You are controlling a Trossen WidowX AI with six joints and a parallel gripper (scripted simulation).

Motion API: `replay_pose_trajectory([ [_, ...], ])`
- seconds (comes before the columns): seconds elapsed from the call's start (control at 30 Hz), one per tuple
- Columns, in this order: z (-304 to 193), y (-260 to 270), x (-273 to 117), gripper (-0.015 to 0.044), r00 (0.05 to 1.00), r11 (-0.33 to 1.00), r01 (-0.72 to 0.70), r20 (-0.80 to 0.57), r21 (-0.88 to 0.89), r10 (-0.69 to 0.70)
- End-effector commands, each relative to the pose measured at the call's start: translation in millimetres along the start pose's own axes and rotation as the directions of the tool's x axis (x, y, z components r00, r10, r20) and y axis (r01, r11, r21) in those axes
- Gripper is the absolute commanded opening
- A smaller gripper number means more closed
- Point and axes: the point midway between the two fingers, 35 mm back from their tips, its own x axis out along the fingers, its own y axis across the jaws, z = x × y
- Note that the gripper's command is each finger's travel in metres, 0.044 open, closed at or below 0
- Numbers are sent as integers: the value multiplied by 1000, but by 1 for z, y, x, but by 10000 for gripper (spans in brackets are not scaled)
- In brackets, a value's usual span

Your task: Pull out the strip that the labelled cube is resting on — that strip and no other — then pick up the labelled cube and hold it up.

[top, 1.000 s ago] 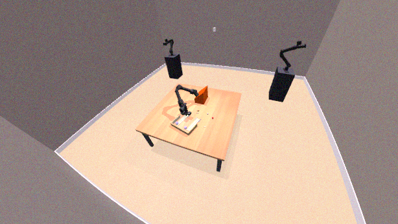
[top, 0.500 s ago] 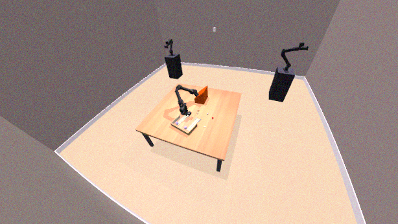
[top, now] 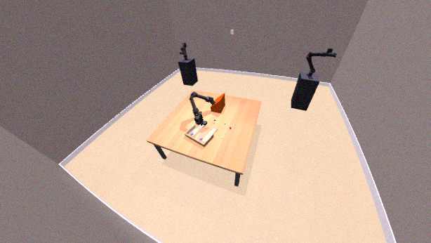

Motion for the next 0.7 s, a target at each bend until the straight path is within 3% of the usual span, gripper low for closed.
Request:
replay_pose_trajectory([
  [0.0,0,-1,2,0,1000,1000,3,0,0,-3],
  [0.67,1,0,3,0,1000,1000,3,0,0,-3],
])
